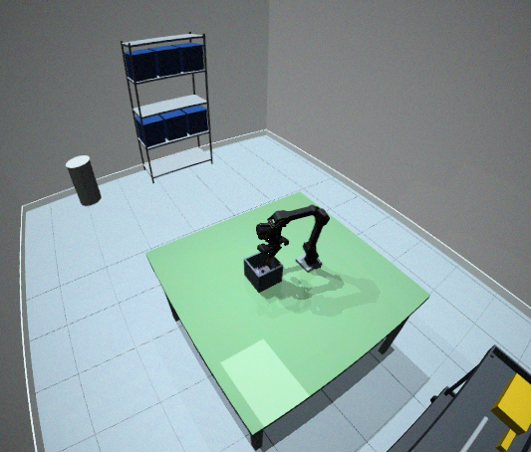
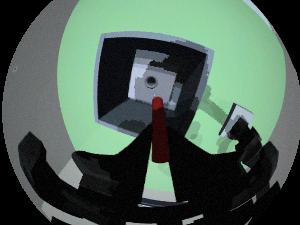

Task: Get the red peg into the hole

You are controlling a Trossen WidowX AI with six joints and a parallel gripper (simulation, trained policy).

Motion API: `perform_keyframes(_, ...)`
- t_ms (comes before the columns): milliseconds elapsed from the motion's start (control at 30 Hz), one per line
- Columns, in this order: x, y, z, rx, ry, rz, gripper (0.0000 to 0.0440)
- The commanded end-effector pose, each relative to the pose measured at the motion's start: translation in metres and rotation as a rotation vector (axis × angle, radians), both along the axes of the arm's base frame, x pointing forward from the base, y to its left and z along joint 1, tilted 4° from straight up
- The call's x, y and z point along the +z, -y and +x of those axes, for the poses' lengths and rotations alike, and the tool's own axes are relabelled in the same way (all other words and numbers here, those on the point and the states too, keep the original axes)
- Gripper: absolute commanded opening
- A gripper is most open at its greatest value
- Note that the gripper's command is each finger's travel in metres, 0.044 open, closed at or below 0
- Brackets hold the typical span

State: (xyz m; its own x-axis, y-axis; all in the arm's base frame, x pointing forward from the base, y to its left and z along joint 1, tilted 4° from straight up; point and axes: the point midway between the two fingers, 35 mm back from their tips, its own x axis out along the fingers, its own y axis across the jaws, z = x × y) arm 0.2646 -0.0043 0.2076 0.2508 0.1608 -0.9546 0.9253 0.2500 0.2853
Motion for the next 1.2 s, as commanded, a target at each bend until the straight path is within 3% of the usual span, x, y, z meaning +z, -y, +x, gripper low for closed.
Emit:
perform_keyframes(0,-0.007,0.004,0.005,0.001,-0.014,0.005,0.0000)
perform_keyframes(1167,-0.095,0.005,0.045,0.141,-0.082,0.088,0.0003)
